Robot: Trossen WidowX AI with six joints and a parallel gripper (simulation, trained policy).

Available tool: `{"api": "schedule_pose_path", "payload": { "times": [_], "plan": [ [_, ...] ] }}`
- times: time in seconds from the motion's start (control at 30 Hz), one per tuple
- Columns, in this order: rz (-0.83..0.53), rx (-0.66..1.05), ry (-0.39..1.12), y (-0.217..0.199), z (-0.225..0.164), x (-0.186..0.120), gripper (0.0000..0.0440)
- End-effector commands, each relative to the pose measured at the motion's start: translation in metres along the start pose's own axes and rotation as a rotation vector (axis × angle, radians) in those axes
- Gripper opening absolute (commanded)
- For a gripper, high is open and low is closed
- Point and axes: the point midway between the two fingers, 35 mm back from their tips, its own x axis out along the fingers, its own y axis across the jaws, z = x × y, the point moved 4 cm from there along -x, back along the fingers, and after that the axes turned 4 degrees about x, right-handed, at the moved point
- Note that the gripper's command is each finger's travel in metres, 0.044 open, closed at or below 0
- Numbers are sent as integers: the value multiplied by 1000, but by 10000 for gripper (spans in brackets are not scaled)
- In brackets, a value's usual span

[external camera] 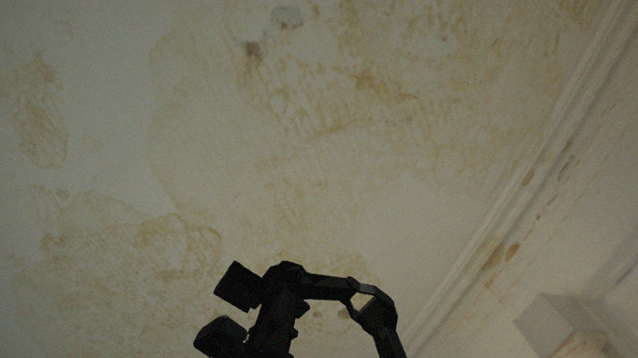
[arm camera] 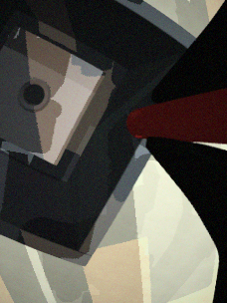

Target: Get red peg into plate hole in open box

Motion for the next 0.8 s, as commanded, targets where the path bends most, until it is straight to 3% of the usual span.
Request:
{"api": "schedule_pose_path", "payload": {
  "times": [0.0, 0.77],
  "plan": [
    [-14, -2, 9, 0, 8, 4, 0],
    [-64, 31, 66, -6, 45, 57, 0]
  ]
}}
